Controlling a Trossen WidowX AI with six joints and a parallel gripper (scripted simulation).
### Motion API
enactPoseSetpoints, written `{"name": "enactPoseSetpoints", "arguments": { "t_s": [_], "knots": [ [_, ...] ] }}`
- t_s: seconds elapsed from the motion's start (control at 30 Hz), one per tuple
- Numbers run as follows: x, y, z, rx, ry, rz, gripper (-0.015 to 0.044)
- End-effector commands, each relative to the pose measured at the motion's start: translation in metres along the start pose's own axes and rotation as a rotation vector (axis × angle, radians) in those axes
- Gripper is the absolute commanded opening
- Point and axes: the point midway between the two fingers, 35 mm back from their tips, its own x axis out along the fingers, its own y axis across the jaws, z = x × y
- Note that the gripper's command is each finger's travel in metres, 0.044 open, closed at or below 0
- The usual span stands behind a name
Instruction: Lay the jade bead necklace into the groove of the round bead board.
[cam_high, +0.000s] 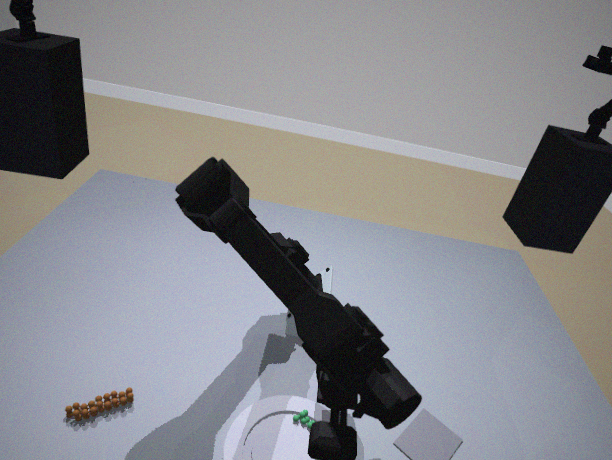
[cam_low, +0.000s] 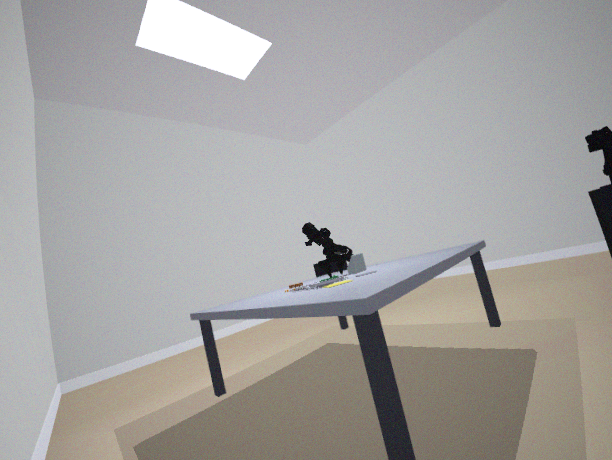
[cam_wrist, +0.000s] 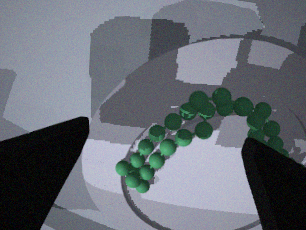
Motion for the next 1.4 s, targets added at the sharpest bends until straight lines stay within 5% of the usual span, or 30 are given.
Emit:
{"name": "enactPoseSetpoints", "arguments": {
  "t_s": [0.0,0.23,0.73,1.13,1.37],
  "knots": [
    [-0.008,0.0,-0.009,0.116,0.008,-0.025,0.0413],
    [-0.012,0.001,-0.015,0.56,0.002,-0.021,0.0367],
    [-0.026,0.007,-0.034,2.041,-0.002,-0.001,0.0267],
    [-0.032,0.01,-0.044,2.743,0.008,0.006,0.0187],
    [-0.032,0.01,-0.044,2.78,0.009,0.007,0.014]
  ]
}}
